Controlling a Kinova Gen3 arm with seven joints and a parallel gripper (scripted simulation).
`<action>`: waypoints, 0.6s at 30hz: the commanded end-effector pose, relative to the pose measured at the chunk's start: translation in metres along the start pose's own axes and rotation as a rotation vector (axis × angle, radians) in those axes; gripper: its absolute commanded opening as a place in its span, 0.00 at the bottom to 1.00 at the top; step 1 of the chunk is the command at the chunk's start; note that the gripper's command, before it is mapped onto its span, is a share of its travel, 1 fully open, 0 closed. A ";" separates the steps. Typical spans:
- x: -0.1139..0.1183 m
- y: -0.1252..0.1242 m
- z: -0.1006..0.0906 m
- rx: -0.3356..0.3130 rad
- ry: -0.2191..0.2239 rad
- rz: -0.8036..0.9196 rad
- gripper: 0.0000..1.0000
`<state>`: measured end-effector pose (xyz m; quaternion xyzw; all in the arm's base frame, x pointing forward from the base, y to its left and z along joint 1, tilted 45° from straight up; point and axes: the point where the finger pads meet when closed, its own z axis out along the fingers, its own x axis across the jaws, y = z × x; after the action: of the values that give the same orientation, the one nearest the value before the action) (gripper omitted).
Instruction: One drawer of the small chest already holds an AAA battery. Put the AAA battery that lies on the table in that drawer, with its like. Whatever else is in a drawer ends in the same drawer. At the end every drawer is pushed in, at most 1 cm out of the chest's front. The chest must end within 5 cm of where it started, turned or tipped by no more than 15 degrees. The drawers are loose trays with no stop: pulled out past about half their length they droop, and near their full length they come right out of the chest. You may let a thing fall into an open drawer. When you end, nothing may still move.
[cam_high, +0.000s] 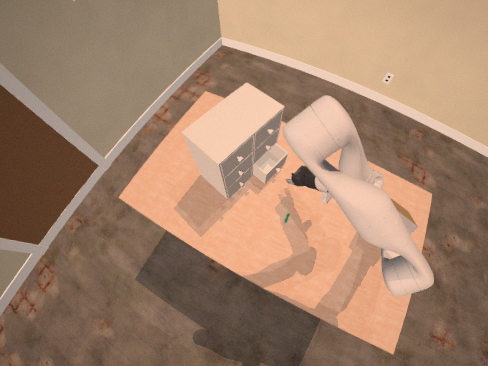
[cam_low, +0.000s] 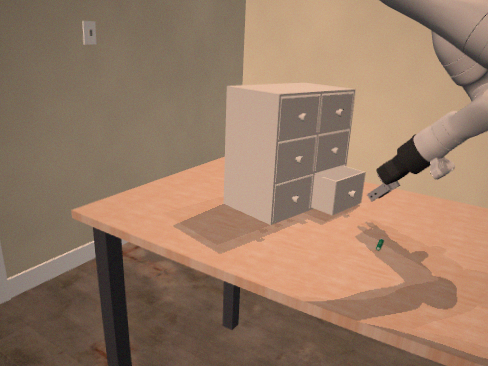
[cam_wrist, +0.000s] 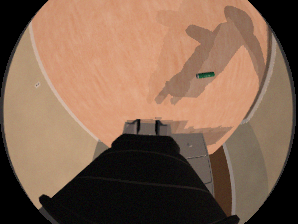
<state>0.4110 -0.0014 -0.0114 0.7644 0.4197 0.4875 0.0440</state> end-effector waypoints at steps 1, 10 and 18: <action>-0.001 0.009 -0.009 -0.012 -0.004 -0.002 0.67; -0.001 0.020 -0.035 -0.004 0.021 -0.005 0.67; -0.001 0.030 -0.059 -0.002 0.018 -0.004 0.67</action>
<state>0.3821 -0.0293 0.0239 0.7600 0.4233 0.4922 0.0299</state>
